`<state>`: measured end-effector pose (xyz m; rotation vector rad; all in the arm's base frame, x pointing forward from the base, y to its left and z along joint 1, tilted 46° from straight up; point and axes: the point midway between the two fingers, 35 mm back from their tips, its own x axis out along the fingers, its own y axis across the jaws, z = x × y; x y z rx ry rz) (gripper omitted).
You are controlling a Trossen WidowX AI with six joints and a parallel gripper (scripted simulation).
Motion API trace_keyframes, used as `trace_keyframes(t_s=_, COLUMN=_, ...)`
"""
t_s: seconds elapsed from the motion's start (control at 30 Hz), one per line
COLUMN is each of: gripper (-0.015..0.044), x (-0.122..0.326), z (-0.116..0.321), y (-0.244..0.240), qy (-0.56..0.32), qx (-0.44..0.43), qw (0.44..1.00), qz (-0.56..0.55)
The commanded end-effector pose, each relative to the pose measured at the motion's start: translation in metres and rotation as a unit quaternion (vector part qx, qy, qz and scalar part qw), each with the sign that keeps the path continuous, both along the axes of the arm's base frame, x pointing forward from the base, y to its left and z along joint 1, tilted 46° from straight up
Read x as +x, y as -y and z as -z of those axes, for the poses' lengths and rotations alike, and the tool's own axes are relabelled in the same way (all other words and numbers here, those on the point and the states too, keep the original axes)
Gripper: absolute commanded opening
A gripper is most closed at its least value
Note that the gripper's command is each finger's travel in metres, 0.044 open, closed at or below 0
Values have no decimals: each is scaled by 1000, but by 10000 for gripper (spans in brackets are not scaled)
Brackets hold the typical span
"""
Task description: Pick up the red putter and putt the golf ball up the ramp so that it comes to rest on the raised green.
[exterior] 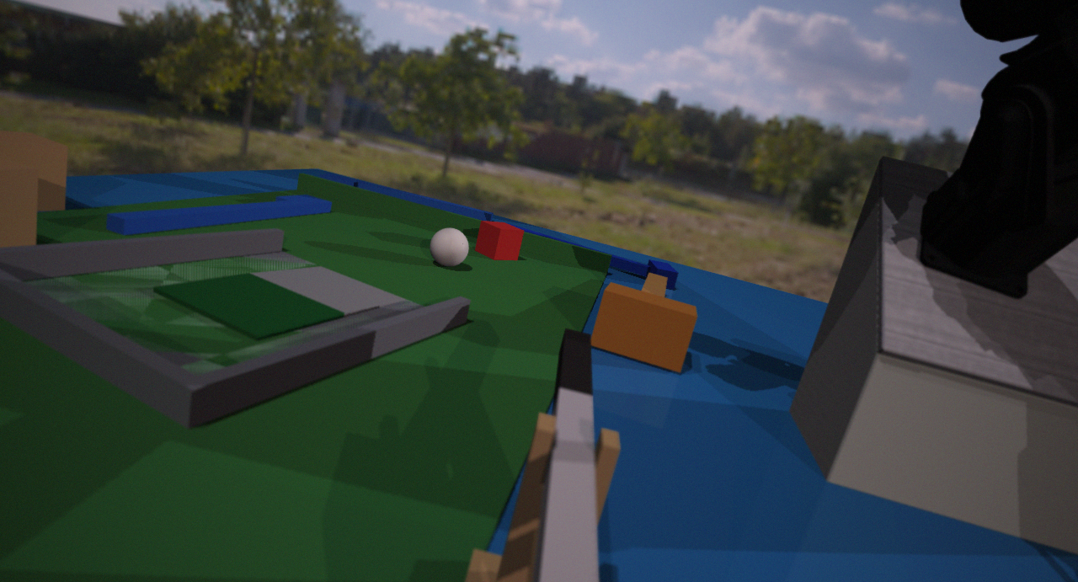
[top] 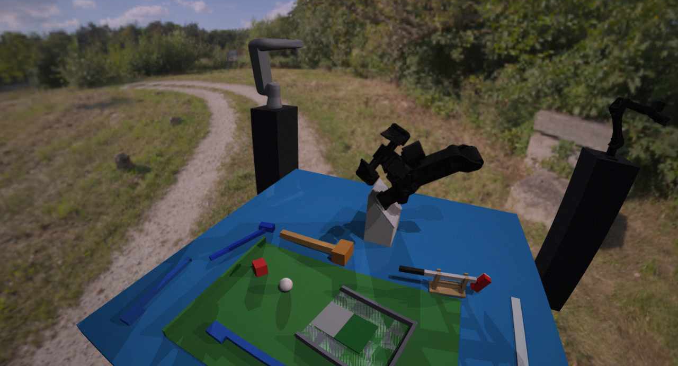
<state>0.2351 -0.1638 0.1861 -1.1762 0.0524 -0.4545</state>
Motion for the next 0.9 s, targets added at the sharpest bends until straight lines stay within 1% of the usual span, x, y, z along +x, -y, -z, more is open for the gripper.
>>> trace_keyframes(t_s=0.0, gripper=426, x=2, z=2, y=-1, qy=-5, qx=2, qw=1000, qz=-4)
trace_keyframes(t_s=0.03, gripper=440, x=8, z=7, y=-3, qy=-18, qx=7, qw=1000, qz=-17)
trace_keyframes(t_s=0.2, gripper=440, x=57, z=54, y=-44, qy=-146, qx=48, qw=977, qz=-148)
trace_keyframes(t_s=0.3, gripper=440, x=74, z=80, y=-78, qy=-219, qx=70, qw=945, qz=-232)
trace_keyframes(t_s=0.37, gripper=440, x=80, z=96, y=-106, qy=-269, qx=84, qw=914, qz=-293)
trace_keyframes(t_s=0.43, gripper=440, x=80, z=109, y=-135, qy=-314, qx=97, qw=876, qz=-352)
trace_keyframes(t_s=0.6, gripper=440, x=69, z=123, y=-186, qy=-382, qx=119, qw=800, qz=-448)
trace_keyframes(t_s=0.87, gripper=440, x=34, z=124, y=-258, qy=-470, qx=156, qw=648, qz=-578)
